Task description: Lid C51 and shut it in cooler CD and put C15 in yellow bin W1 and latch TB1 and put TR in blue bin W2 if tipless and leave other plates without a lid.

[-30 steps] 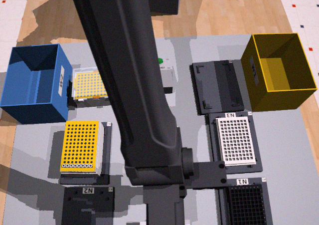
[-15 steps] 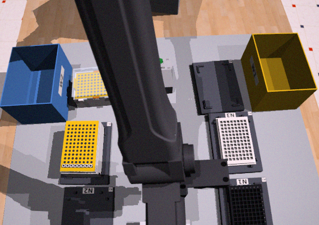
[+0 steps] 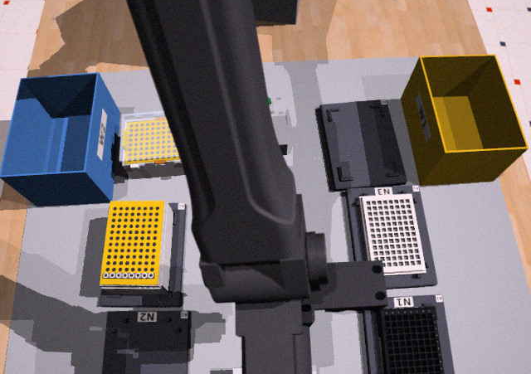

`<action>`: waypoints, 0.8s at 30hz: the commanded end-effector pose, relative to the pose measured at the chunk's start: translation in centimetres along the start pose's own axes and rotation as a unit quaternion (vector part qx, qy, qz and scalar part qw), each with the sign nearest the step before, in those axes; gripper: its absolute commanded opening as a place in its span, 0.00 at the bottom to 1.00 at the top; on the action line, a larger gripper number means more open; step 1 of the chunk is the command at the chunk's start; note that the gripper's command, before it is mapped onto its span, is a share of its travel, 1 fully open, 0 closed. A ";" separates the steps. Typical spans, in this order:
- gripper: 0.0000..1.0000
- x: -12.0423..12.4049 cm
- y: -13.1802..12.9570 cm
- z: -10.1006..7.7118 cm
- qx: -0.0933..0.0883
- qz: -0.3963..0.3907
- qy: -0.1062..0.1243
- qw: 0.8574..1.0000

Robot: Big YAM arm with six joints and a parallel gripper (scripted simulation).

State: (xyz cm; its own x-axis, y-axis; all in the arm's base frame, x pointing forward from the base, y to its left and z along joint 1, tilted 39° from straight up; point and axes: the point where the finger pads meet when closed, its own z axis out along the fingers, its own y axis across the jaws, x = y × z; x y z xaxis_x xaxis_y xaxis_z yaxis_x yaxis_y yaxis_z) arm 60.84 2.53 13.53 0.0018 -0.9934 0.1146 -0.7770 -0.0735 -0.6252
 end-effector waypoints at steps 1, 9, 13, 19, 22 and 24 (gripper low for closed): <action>0.00 -0.6 -0.6 -2.1 0.010 0.004 -0.004 1.000; 0.00 -0.6 -0.6 -2.9 0.010 0.004 -0.004 1.000; 0.00 -0.7 -0.6 -3.5 0.010 0.003 -0.005 1.000; 0.00 -0.5 -0.6 -4.2 0.010 0.004 -0.004 1.000; 0.00 -0.7 -0.6 -4.7 0.010 0.003 -0.005 1.000; 0.00 -0.7 -0.6 -4.7 0.010 0.003 -0.005 1.000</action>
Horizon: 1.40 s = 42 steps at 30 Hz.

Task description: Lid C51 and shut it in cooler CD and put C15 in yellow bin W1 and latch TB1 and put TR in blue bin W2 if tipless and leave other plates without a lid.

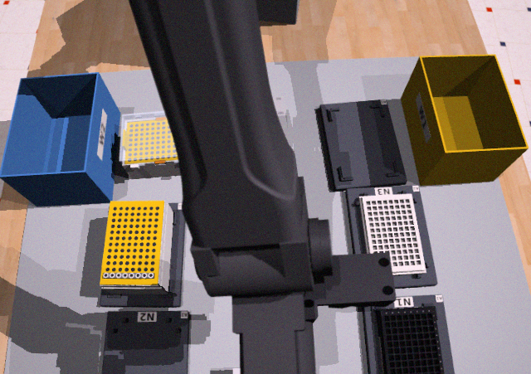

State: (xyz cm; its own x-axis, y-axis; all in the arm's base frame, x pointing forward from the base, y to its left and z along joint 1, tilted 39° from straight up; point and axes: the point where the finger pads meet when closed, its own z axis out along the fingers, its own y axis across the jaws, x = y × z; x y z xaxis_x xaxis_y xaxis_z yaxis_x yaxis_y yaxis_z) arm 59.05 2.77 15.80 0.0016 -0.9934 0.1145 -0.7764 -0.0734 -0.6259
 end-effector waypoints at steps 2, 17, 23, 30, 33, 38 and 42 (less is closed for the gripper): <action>0.00 -0.4 -0.5 -1.9 0.009 0.004 -0.003 1.000; 0.00 -0.5 -0.1 -1.2 0.004 0.004 -0.003 1.000; 0.00 -0.5 -0.1 -1.2 0.004 0.004 -0.003 1.000; 0.00 -0.5 -0.1 -1.2 0.004 0.004 -0.003 1.000; 0.00 -0.5 -0.1 -1.2 0.004 0.004 -0.003 1.000; 0.00 -0.5 -0.1 -1.2 0.004 0.004 -0.003 1.000; 0.00 -0.5 -0.1 -1.2 0.004 0.004 -0.003 1.000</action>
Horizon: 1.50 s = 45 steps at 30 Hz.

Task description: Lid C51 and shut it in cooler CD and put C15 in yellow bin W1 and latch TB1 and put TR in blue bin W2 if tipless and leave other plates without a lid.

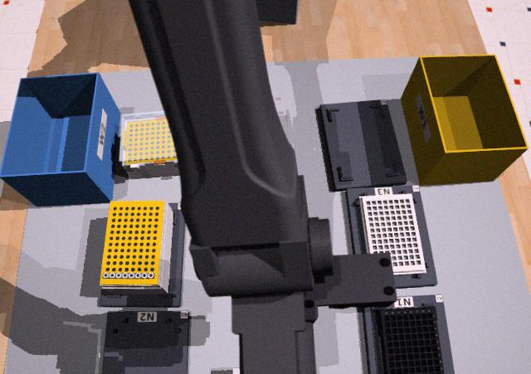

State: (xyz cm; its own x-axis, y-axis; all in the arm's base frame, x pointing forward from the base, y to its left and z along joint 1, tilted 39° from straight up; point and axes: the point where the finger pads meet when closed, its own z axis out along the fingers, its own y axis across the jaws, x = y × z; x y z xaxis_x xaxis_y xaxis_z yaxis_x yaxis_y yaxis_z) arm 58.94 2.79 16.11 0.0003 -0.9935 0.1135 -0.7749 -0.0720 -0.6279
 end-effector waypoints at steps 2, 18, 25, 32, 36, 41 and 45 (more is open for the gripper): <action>1.00 -1.4 -0.6 -1.6 0.020 0.037 -0.005 0.999; 1.00 -6.3 2.7 -1.2 0.014 0.267 -0.010 0.964; 1.00 -8.5 4.7 -0.2 0.003 0.360 -0.007 0.933; 1.00 -10.6 6.3 0.0 -0.001 0.450 -0.005 0.893; 1.00 -12.0 7.2 0.1 -0.002 0.508 -0.005 0.861; 1.00 -13.7 8.2 0.0 -0.002 0.578 -0.006 0.816; 1.00 -14.4 8.5 -0.2 0.000 0.606 -0.007 0.796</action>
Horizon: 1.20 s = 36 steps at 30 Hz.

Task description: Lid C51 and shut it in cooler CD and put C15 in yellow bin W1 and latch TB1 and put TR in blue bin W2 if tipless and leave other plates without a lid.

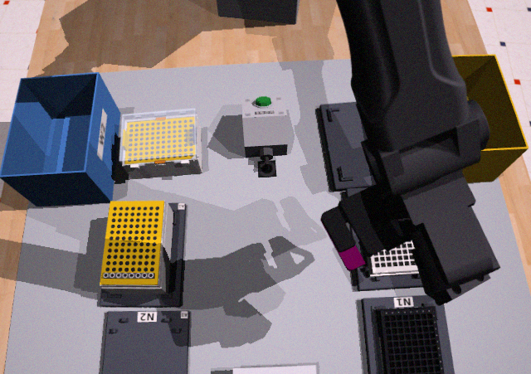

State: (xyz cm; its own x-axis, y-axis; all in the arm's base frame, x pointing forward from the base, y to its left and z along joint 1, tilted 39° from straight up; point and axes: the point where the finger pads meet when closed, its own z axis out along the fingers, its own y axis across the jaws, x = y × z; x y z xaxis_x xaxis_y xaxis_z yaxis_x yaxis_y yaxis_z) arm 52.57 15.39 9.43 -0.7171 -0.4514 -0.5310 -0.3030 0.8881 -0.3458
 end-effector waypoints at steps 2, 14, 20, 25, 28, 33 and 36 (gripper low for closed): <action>1.00 0.2 2.1 0.1 -0.003 0.096 -0.004 0.995; 1.00 0.9 6.4 0.0 -0.004 0.191 -0.005 0.982; 1.00 1.2 7.9 0.1 -0.005 0.190 -0.003 0.982; 1.00 0.1 6.8 -0.5 -0.003 0.195 -0.011 0.981; 1.00 0.1 6.8 -0.5 -0.003 0.195 -0.011 0.981; 1.00 1.2 6.5 0.5 0.002 0.202 -0.003 0.979; 1.00 0.7 6.4 1.0 0.002 0.205 -0.005 0.979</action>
State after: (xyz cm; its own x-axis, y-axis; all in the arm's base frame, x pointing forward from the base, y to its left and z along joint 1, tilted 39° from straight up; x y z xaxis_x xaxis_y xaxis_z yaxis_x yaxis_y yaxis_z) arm 49.92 20.92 6.22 -0.7774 -0.0895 -0.6227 -0.0155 0.9923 -0.1232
